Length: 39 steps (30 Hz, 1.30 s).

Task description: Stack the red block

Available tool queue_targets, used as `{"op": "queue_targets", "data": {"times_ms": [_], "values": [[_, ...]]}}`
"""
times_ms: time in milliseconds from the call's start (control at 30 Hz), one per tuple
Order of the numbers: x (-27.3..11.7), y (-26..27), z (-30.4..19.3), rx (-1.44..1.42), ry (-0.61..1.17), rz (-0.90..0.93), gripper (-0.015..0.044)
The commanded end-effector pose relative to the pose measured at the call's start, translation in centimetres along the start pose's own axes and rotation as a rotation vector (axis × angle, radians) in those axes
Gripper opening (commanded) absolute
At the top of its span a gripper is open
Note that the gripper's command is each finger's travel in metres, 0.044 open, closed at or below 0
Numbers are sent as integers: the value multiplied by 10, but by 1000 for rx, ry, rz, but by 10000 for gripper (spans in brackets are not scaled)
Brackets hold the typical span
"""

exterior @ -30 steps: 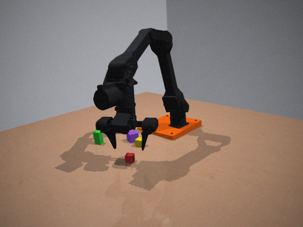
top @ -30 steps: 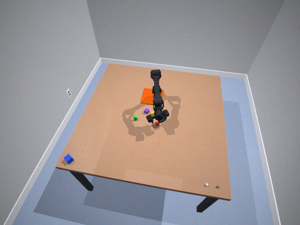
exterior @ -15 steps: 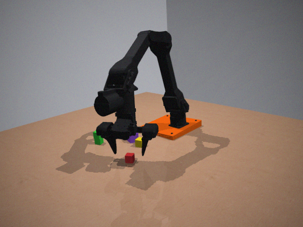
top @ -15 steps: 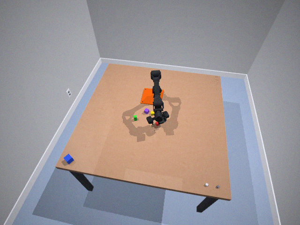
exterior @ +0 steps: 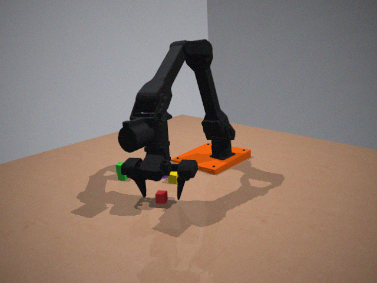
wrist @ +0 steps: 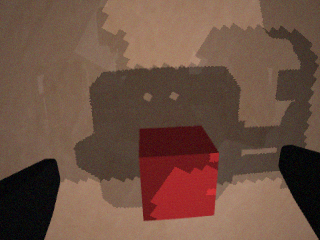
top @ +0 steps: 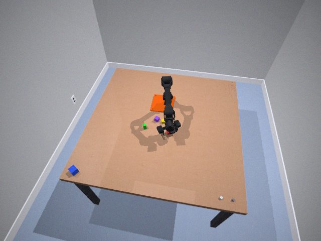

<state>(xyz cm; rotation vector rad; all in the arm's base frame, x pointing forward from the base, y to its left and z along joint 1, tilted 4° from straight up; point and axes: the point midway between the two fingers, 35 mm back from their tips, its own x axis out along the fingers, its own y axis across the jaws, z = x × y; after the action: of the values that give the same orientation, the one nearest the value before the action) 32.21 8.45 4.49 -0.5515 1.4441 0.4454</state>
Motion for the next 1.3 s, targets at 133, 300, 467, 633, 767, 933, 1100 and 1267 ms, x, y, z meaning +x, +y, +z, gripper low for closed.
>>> {"op": "queue_targets", "data": {"times_ms": [133,300,467,633,767,933,1100,1267], "values": [[3,0,-1,-5,7,-3,440],[3,0,-1,-5,7,-3,440],[2,0,-1,-5,7,-3,361],[2,0,-1,-5,7,-3,230],[2,0,-1,-5,7,-3,125],[2,0,-1,-5,7,-3,52],[-1,0,-1,-5,7,-3,0],[-23,0,0,-5,7,-2,0]]}}
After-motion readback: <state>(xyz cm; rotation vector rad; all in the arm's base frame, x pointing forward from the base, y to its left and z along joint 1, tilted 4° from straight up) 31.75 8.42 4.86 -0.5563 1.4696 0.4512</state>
